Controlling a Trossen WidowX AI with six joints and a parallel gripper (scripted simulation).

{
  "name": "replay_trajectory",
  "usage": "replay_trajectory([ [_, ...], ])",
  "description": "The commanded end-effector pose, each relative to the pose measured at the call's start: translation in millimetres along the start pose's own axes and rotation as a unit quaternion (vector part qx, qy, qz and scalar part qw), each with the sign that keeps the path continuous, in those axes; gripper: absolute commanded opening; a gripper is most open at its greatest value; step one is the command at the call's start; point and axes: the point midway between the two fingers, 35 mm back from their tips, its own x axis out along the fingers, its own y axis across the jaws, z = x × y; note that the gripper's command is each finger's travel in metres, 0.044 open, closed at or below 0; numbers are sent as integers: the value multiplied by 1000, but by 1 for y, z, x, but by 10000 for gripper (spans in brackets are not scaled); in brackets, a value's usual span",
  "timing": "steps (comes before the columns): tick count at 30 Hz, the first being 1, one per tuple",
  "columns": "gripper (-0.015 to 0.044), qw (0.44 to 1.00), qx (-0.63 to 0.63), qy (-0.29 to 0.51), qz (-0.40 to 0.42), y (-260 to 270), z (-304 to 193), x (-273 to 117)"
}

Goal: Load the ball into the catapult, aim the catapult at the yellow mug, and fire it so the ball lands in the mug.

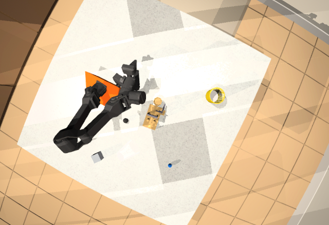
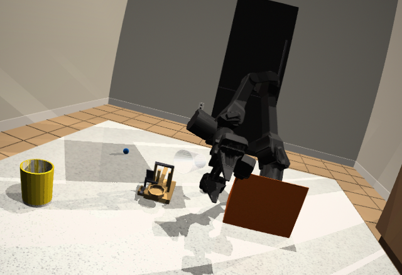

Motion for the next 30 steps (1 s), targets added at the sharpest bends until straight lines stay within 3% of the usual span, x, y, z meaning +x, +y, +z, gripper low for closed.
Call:
replay_trajectory([
  [1,426,1000,3,0,1,0,0,0],
  [20,440,964,258,60,20,7,-43,-19],
  [30,440,905,415,79,48,18,-54,-26],
])
